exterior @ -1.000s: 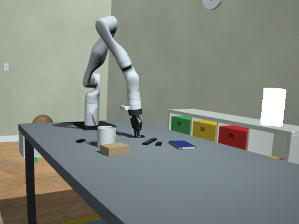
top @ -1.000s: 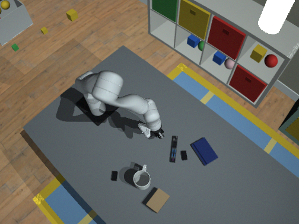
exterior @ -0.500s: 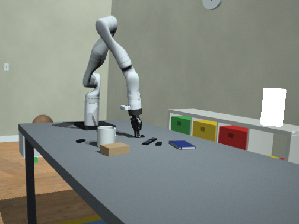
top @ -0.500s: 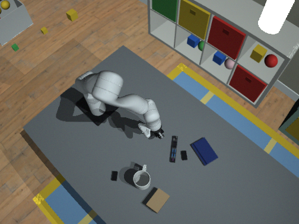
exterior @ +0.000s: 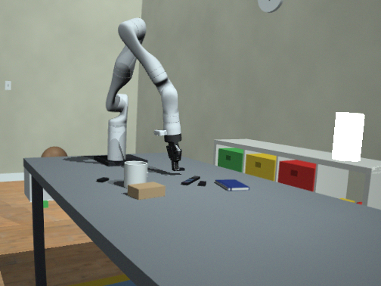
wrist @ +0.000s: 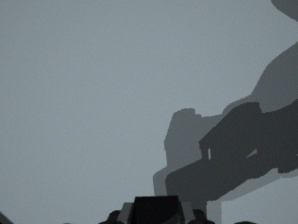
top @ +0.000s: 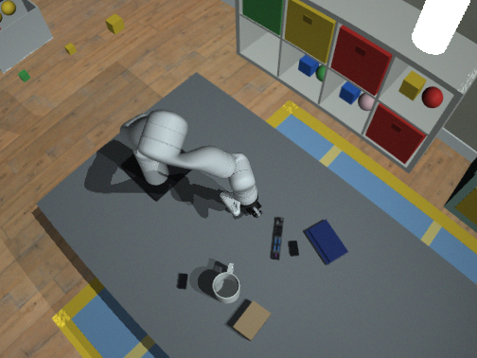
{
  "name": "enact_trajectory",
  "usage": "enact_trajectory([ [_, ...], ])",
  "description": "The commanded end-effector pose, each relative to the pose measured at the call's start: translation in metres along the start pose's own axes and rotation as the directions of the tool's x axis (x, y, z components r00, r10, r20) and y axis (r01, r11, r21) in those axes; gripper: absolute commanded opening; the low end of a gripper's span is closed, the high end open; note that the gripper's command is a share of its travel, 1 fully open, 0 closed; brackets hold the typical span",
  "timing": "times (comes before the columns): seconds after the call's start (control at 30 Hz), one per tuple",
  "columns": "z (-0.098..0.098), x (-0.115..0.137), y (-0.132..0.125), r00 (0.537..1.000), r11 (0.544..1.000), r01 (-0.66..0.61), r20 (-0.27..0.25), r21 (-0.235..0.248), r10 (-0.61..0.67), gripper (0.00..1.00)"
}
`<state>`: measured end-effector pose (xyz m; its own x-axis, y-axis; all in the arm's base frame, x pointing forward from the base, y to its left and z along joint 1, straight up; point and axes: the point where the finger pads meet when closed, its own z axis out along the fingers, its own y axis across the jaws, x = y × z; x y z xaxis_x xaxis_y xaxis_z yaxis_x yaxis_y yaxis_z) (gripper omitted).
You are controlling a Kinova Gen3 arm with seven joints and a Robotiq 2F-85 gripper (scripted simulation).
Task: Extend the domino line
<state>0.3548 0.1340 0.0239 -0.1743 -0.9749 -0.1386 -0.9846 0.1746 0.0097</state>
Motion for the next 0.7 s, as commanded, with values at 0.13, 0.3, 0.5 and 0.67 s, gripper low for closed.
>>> enact_trajectory([
  [0.13,-0.047,-0.003,-0.006,1.000,1.000,-0.007,0.000,0.010,0.007,0.29],
  [0.3,-0.075,-0.007,-0.005,1.000,1.000,-0.006,0.000,0.010,0.006,0.29],
  [0.5,-0.091,-0.009,-0.005,1.000,1.000,-0.006,0.000,0.010,0.006,0.29],
  [0.67,-0.099,-0.008,-0.005,1.000,1.000,-0.010,-0.002,0.010,0.010,0.29],
])
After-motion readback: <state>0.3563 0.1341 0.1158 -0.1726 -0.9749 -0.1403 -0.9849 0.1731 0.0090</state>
